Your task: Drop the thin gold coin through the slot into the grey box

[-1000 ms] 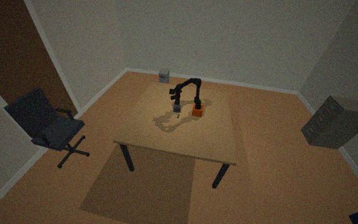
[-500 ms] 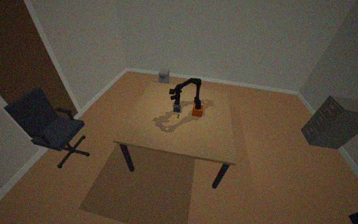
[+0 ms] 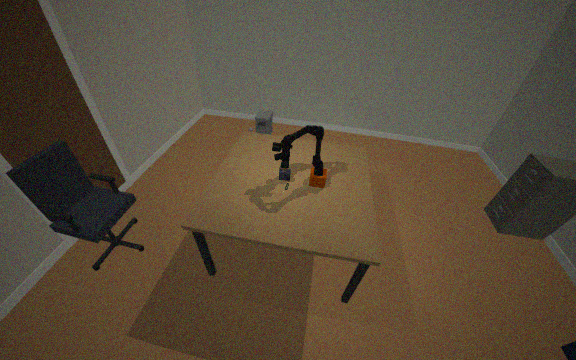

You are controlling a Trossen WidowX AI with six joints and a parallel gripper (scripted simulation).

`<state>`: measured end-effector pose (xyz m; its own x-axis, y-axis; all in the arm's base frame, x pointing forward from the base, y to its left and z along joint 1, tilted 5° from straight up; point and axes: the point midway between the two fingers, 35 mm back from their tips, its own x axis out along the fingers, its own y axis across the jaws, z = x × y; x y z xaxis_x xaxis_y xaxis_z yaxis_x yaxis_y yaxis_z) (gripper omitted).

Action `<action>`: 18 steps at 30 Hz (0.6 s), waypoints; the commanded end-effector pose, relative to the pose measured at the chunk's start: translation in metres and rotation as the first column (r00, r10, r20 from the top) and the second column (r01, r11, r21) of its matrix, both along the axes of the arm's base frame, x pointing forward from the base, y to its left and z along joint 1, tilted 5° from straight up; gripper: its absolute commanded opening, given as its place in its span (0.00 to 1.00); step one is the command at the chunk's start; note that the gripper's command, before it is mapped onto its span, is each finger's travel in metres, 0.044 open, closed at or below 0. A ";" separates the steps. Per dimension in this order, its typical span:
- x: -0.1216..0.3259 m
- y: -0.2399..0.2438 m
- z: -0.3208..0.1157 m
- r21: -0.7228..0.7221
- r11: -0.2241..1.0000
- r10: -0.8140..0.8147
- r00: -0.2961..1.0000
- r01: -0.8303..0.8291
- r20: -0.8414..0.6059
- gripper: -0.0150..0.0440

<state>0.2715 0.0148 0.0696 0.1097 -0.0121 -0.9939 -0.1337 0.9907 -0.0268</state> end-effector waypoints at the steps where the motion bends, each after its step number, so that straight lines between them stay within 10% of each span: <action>1: 0.000 0.000 -0.001 0.000 1.000 -0.001 1.000 0.001 0.000 0.25; 18: 0.001 -0.001 -0.012 -0.001 1.000 0.009 1.000 -0.009 0.000 0.25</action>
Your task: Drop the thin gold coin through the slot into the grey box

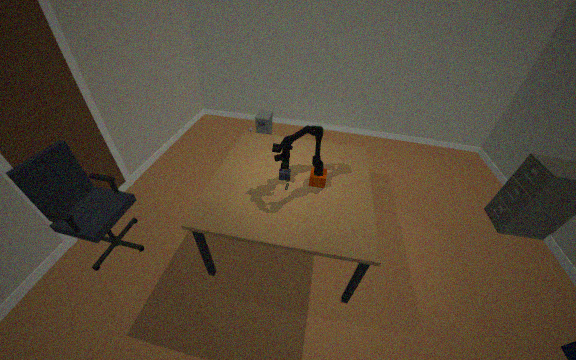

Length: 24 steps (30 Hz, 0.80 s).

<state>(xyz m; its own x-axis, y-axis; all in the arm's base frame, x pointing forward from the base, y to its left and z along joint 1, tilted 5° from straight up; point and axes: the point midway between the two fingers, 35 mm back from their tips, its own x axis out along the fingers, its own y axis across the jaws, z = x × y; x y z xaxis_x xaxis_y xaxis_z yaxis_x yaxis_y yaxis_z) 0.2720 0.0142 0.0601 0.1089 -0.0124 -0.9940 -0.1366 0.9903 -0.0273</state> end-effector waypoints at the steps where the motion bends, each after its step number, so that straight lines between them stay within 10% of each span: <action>1: 0.001 0.000 -0.003 -0.001 1.000 0.006 1.000 -0.006 0.001 0.25; 14: 0.001 0.000 -0.010 0.000 1.000 0.002 1.000 -0.002 0.001 0.25; 20: 0.001 0.000 -0.008 0.000 1.000 0.000 1.000 0.000 0.000 0.52; 24: 0.001 0.000 -0.008 0.000 1.000 0.000 1.000 0.000 0.000 0.53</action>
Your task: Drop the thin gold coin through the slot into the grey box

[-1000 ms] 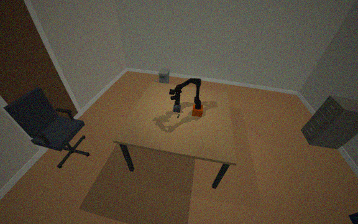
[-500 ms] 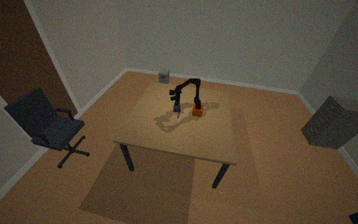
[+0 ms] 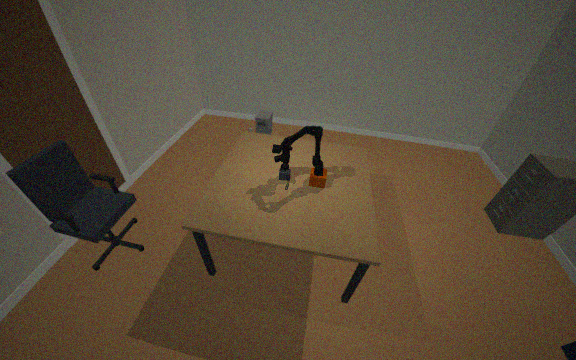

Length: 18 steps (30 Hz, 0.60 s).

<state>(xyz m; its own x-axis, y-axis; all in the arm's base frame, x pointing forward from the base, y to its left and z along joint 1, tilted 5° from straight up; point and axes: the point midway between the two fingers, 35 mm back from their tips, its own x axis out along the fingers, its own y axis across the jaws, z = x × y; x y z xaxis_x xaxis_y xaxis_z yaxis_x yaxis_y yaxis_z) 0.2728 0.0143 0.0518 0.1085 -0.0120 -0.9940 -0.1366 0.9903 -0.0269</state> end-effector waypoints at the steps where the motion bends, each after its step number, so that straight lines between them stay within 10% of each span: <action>1: 0.000 0.000 0.000 0.000 1.000 0.000 1.000 0.000 0.000 0.53; 5: 0.000 0.000 0.000 0.000 1.000 0.000 1.000 0.000 0.000 0.53; 18: -0.011 0.000 0.061 0.000 1.000 0.000 1.000 0.000 -0.006 1.00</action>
